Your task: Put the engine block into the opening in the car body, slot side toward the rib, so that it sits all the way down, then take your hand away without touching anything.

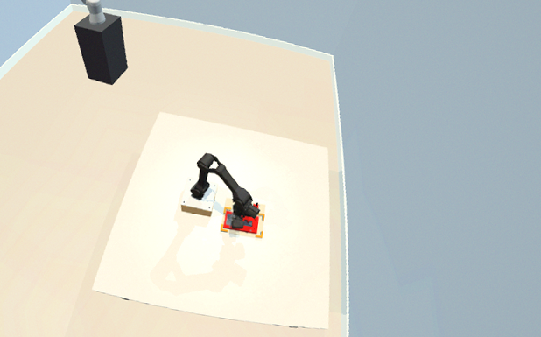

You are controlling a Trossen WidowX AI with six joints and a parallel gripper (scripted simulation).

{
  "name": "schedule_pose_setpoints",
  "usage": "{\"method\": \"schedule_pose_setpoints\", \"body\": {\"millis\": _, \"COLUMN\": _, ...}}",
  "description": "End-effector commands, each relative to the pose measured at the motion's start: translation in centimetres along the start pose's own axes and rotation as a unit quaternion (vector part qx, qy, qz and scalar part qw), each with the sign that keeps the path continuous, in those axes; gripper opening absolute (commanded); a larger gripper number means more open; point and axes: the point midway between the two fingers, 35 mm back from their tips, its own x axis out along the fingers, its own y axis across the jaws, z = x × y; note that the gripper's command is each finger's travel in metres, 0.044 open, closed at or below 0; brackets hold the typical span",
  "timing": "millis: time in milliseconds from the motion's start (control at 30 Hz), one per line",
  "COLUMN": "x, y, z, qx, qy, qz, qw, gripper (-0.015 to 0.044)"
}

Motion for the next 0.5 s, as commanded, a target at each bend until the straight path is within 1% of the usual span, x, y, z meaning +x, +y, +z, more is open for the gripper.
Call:
{"method": "schedule_pose_setpoints", "body": {"millis": 0, "x": -1.1, "y": 0.0, "z": 0.0, "qx": 0.001, "qy": 0.001, "qz": -0.001, "qw": 1.0, "gripper": 0.0}}
{"method": "schedule_pose_setpoints", "body": {"millis": 467, "x": -5.6, "y": 0.3, "z": -0.5, "qx": 0.001, "qy": 0.001, "qz": -0.001, "qw": 1.0, "gripper": 0.0}}
